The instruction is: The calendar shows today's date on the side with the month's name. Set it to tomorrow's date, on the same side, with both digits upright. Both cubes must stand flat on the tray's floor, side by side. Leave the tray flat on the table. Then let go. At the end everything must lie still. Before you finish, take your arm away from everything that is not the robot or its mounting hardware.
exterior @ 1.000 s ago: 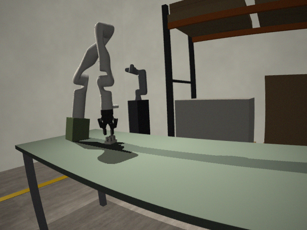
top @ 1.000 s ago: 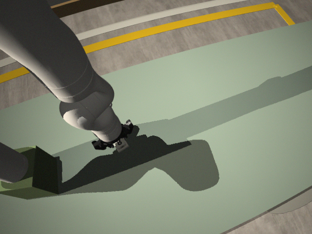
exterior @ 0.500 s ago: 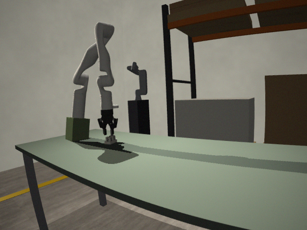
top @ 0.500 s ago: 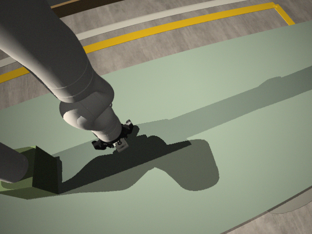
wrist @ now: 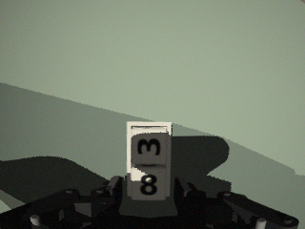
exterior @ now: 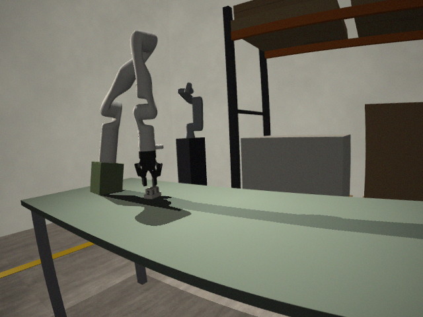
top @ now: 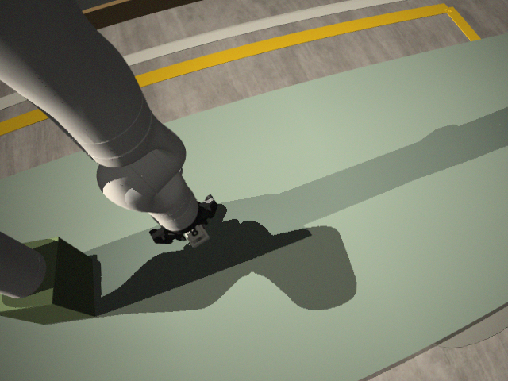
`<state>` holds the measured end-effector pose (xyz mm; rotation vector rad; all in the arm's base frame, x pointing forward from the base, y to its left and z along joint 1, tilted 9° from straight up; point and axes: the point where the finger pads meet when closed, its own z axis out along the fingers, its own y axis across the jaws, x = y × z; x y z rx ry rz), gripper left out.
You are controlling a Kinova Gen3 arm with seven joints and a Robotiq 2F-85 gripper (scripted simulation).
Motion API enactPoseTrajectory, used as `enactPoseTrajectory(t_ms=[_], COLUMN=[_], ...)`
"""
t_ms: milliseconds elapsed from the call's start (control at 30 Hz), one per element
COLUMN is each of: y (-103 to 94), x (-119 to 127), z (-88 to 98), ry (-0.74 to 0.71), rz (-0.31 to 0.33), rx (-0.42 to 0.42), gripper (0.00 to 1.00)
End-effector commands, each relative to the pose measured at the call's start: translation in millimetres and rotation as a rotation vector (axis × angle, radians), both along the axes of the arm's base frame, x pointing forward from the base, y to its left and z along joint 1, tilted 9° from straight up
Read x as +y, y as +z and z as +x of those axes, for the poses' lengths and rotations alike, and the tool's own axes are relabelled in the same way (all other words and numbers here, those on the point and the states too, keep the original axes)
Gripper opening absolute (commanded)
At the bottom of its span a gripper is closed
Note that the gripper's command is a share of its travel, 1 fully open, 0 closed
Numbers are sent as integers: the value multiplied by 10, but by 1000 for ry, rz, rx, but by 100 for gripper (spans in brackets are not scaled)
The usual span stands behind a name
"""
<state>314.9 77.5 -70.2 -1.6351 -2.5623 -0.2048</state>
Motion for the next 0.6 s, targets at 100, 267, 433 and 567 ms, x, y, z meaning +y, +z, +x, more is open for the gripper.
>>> enactPoseTrajectory(t_ms=[100, 267, 433, 567], y=[-10, -42, -114, -169], x=[-8, -2, 10, 19], z=[22, 27, 31, 31], ry=[8, 7, 7, 7], rz=[-1, -1, -1, -1], rx=[-6, -7, -7, -7], gripper=[48, 48, 48, 48])
